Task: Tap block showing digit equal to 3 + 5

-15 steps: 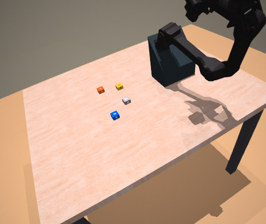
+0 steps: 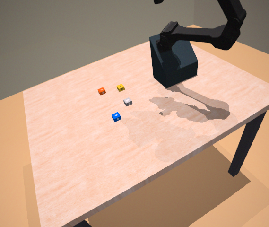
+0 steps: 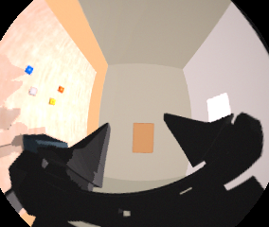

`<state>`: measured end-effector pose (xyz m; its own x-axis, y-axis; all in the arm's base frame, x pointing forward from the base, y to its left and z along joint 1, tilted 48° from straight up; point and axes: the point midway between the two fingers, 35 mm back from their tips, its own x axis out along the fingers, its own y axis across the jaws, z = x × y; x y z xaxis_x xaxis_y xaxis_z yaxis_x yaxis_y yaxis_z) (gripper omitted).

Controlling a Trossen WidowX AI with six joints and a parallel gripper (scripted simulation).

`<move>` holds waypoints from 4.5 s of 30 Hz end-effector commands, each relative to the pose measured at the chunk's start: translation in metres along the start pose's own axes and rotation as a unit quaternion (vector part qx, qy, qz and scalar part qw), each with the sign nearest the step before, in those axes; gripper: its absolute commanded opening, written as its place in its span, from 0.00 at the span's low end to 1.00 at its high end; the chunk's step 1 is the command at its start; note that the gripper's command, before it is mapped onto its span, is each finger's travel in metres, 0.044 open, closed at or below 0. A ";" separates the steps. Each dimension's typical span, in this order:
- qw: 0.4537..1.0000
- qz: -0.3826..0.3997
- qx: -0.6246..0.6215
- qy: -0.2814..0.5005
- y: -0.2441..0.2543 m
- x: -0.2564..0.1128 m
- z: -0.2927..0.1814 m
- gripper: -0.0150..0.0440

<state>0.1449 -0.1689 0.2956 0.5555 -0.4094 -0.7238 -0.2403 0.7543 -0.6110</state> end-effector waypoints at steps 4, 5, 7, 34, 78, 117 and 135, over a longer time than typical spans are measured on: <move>0.978 0.184 0.076 -0.053 0.028 0.105 0.028 0.93; 0.972 0.211 0.086 -0.056 0.036 0.119 0.032 0.93; 0.957 0.265 0.107 -0.057 0.055 0.146 0.041 0.93; 0.726 0.629 0.251 0.124 0.306 0.253 0.058 0.93; 0.723 0.632 0.252 0.124 0.315 0.137 0.143 0.93; 0.723 0.632 0.252 0.120 0.348 0.144 0.263 0.75; 0.721 0.634 0.252 0.120 0.377 0.147 0.266 0.29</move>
<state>0.3475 0.1923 0.0450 -0.0260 0.7442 -0.6675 -0.0850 0.6636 0.7432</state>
